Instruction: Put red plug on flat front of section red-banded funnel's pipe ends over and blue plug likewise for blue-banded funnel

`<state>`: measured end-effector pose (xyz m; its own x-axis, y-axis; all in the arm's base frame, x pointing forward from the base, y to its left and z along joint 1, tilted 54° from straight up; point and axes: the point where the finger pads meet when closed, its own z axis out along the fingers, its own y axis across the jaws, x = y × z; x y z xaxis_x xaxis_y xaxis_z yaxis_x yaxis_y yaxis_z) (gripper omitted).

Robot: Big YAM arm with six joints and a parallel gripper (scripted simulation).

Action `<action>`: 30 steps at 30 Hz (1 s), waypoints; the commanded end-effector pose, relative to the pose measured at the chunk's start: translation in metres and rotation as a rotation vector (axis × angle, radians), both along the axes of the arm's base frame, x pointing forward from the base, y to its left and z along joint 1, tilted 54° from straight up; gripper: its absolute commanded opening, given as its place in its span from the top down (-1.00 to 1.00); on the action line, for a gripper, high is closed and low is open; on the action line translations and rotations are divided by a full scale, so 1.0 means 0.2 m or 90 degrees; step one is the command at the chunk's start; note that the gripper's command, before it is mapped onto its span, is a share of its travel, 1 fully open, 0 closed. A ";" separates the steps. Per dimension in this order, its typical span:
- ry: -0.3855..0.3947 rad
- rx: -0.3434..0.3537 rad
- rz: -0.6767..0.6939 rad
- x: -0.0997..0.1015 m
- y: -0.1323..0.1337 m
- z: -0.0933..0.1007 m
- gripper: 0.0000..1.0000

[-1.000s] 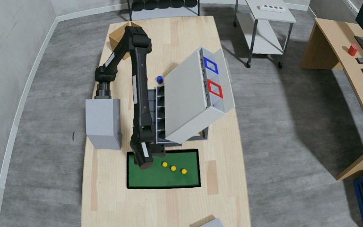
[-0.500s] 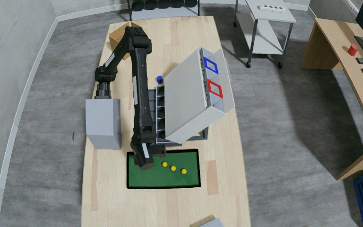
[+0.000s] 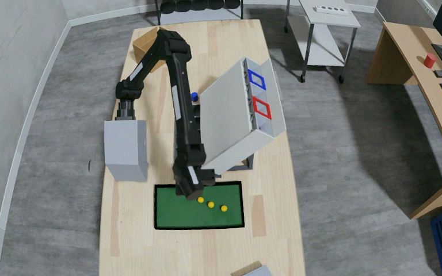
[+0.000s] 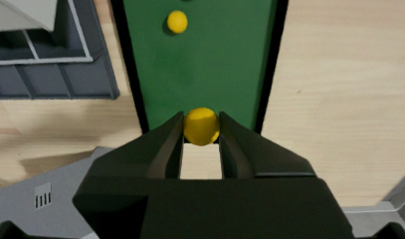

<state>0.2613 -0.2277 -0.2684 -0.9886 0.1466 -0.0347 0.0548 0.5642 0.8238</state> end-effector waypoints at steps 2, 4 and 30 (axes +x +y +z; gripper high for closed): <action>-0.016 -0.035 -0.005 0.11 -0.16 0.04 1.00; -0.016 -0.035 -0.005 0.11 -0.16 0.04 1.00; -0.059 -0.034 -0.067 0.20 -0.02 0.67 1.00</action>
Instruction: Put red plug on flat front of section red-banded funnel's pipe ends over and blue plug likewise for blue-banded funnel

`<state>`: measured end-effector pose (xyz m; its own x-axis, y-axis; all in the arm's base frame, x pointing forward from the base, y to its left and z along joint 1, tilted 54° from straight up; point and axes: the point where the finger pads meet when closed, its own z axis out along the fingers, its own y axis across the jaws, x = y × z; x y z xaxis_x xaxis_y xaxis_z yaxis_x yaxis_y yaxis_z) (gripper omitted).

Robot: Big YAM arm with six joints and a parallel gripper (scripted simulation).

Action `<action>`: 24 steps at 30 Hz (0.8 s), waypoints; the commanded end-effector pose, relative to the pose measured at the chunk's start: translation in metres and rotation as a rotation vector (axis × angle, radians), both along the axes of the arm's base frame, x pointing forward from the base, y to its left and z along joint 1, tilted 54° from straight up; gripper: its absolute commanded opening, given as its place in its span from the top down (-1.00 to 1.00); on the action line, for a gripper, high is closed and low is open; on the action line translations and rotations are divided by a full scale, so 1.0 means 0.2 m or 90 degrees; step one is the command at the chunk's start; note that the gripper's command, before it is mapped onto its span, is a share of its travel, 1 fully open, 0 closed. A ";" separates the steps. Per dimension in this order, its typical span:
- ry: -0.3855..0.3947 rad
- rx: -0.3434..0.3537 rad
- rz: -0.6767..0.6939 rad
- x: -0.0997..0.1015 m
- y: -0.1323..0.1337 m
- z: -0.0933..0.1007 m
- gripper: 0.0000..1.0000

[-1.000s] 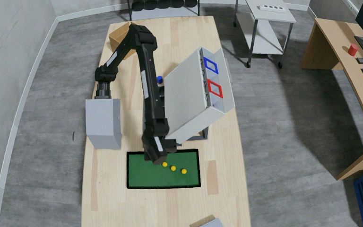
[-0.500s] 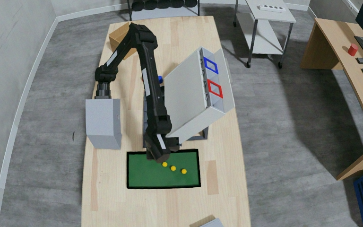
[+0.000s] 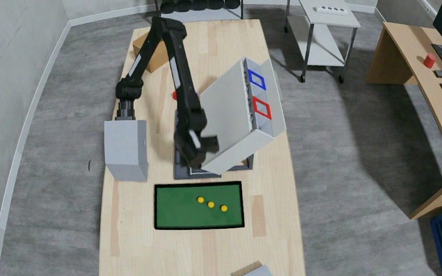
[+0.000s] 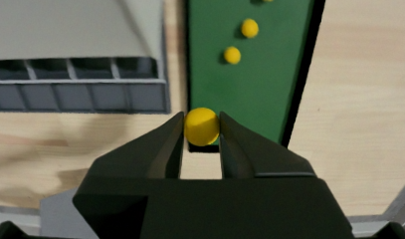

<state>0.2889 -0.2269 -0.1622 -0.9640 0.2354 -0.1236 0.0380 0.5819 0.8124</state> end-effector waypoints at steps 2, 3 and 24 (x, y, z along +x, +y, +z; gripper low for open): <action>-0.011 -0.016 -0.018 0.07 0.00 0.23 1.00; -0.011 -0.016 -0.018 0.07 0.00 0.23 1.00; -0.074 -0.024 -0.092 0.22 0.09 0.97 1.00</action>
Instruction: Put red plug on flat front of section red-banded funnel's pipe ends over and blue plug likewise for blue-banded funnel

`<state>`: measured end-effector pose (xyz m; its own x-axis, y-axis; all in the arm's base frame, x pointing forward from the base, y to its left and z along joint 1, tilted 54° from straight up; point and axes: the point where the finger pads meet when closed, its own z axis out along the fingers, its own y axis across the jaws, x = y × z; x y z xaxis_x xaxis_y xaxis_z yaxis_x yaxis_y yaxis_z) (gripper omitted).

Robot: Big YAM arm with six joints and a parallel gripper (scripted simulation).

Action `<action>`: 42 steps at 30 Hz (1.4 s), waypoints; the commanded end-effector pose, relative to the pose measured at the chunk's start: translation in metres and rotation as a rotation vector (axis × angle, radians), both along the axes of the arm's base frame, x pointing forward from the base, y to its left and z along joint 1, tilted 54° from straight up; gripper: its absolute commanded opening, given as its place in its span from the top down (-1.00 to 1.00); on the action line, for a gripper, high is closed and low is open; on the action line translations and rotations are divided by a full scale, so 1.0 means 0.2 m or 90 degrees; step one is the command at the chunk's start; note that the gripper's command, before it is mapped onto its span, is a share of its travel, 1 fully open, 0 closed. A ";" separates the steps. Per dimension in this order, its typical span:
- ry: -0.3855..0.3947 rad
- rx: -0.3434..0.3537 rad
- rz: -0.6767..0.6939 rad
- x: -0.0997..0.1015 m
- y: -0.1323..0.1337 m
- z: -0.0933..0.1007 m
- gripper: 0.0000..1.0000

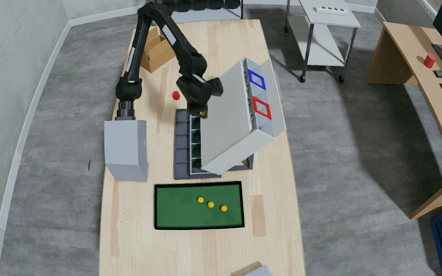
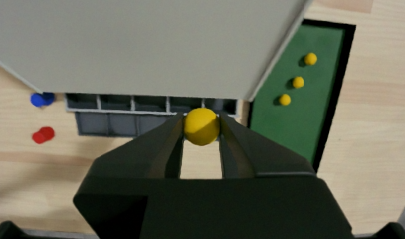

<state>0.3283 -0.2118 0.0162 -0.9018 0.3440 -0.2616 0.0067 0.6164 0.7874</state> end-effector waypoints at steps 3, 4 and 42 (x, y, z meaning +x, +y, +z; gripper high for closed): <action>0.002 0.007 -0.023 0.05 0.03 0.20 1.00; -0.001 0.007 -0.027 0.06 0.04 0.24 1.00; -0.042 0.009 -0.089 0.21 0.15 0.94 1.00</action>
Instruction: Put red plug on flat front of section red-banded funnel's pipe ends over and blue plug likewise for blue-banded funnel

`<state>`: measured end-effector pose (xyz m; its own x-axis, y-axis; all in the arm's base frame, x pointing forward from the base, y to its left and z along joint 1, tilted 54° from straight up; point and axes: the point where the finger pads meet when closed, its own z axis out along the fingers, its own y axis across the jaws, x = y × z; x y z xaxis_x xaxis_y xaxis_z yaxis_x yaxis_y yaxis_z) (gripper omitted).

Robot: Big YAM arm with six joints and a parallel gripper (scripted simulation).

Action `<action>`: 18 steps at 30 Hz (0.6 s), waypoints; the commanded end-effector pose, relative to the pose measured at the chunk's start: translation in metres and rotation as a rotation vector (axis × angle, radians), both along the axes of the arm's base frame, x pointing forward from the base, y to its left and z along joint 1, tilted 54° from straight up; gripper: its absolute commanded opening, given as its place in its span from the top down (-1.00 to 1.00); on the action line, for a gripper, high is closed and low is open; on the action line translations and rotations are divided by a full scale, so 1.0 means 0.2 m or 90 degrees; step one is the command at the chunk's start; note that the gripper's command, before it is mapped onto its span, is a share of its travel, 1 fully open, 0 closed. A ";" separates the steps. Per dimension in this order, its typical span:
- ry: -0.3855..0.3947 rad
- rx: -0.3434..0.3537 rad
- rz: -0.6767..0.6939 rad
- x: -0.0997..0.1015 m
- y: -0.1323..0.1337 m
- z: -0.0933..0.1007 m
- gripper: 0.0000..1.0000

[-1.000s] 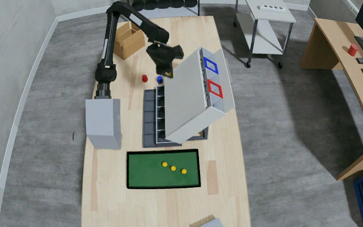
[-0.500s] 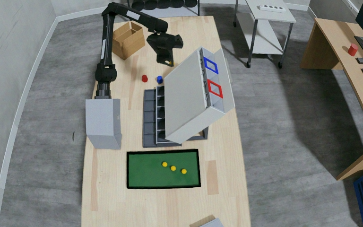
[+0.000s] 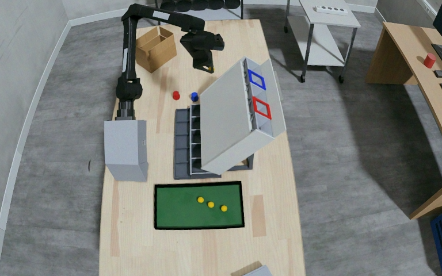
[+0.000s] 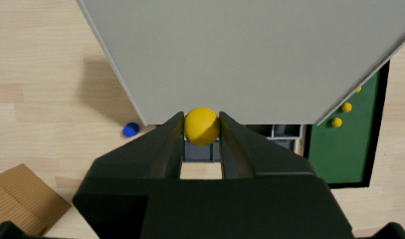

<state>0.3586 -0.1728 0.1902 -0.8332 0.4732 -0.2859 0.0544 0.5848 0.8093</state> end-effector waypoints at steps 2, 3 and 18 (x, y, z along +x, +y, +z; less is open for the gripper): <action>-0.013 -0.013 -0.001 0.06 -0.05 0.07 1.00; -0.014 -0.013 -0.001 0.06 -0.05 0.07 1.00; -0.012 -0.012 -0.002 0.61 -0.13 0.10 1.00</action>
<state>0.4444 -0.1824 0.1950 -0.8455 0.4469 -0.2920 0.0321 0.5885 0.8078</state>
